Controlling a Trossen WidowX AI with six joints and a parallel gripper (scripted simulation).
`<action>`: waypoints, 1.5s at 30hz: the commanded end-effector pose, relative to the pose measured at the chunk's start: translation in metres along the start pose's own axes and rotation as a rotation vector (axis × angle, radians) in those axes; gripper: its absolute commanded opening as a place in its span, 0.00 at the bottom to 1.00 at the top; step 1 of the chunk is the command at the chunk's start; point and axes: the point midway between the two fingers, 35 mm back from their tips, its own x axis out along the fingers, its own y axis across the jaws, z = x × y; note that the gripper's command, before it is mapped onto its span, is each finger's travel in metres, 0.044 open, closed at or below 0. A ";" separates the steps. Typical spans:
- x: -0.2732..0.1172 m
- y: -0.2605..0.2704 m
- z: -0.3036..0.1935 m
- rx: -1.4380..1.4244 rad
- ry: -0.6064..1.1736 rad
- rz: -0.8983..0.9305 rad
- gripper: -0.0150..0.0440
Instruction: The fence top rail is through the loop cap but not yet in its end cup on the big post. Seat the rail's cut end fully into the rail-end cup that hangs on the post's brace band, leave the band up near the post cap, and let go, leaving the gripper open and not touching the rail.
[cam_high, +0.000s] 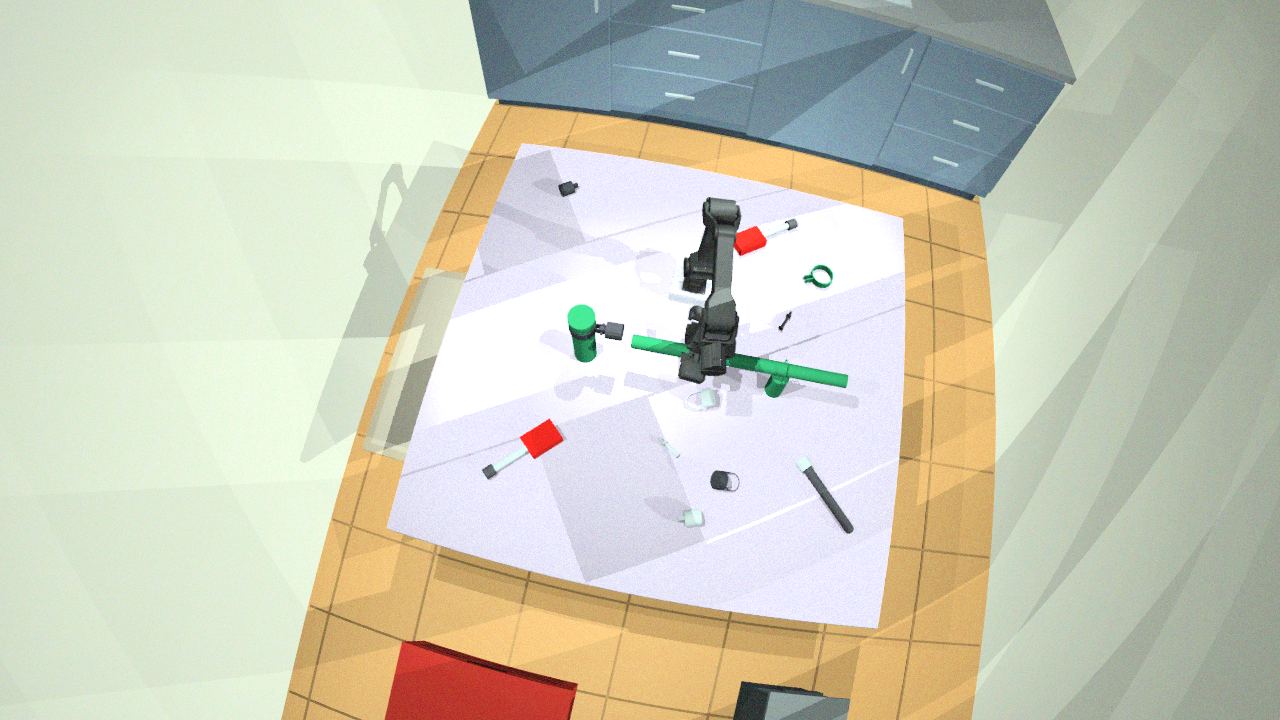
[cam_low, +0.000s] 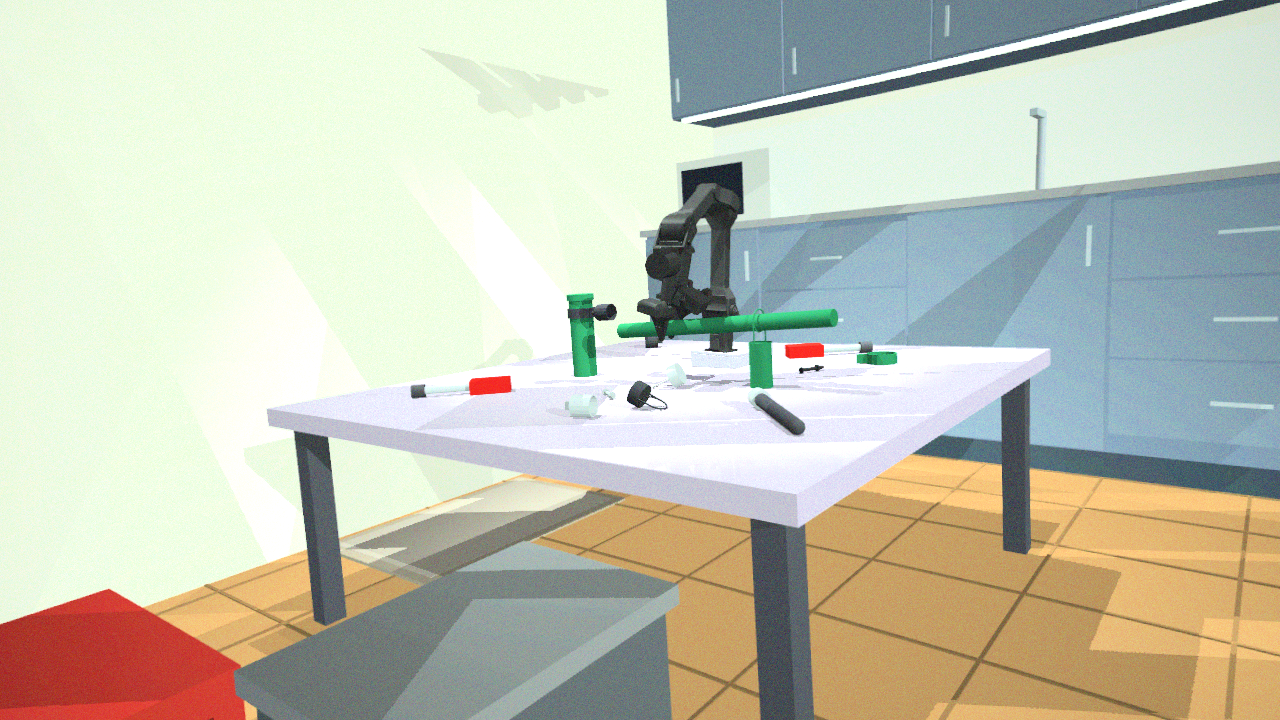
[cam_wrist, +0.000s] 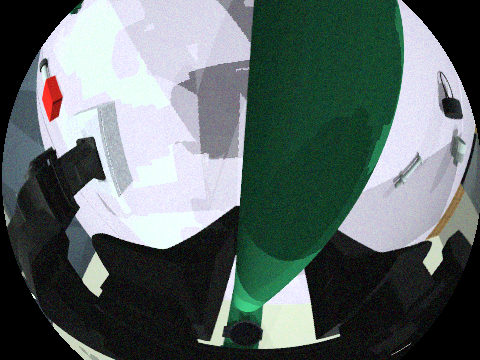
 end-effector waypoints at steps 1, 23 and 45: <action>-0.024 -0.002 -0.014 0.002 0.090 -0.024 0.25; -0.021 0.000 -0.012 -0.002 0.083 -0.010 0.25; -0.029 -0.004 -0.018 -0.001 0.083 -0.010 0.25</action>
